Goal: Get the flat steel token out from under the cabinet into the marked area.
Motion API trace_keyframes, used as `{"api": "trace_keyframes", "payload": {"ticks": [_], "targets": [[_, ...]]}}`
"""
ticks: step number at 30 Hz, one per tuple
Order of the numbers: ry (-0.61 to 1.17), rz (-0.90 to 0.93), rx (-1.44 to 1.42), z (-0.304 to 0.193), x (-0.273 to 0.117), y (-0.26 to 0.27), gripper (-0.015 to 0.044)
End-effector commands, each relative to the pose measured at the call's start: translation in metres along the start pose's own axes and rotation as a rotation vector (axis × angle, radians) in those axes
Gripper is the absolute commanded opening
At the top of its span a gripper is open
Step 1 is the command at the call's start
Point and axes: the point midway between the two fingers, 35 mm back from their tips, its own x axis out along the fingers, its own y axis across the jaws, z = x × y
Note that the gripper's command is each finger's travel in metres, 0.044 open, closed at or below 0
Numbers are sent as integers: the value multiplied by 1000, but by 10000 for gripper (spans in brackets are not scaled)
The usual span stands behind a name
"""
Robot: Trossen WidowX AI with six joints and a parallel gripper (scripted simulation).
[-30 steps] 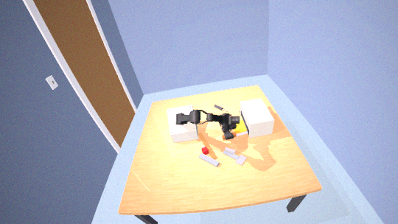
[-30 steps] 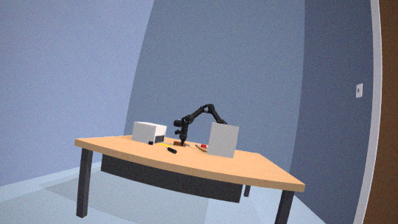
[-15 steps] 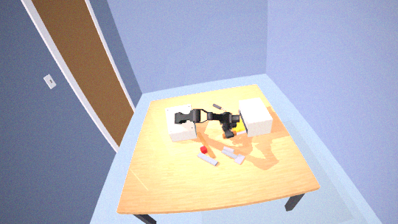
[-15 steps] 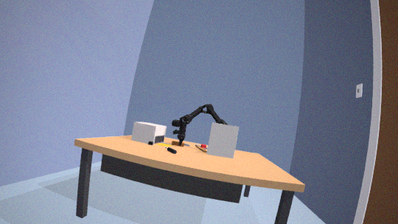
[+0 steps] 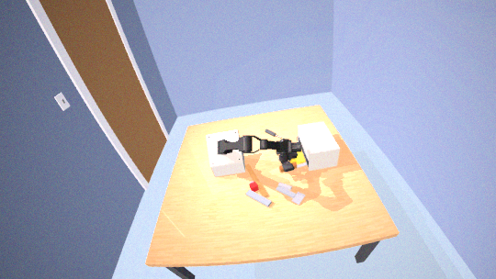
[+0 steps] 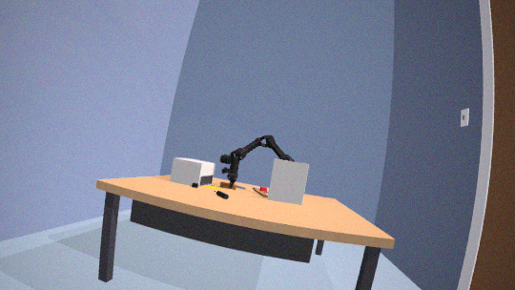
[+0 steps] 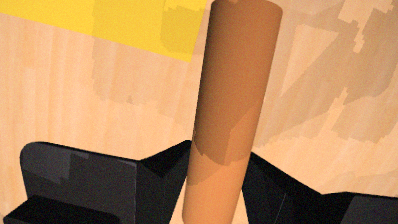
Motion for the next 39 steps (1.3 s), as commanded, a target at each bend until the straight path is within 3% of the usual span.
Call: {"api": "trace_keyframes", "payload": {"ticks": [1,39], "targets": [[-2,-3,7,6,0,-1,0],[-3,-3,8,40,-1,-2,0]]}}
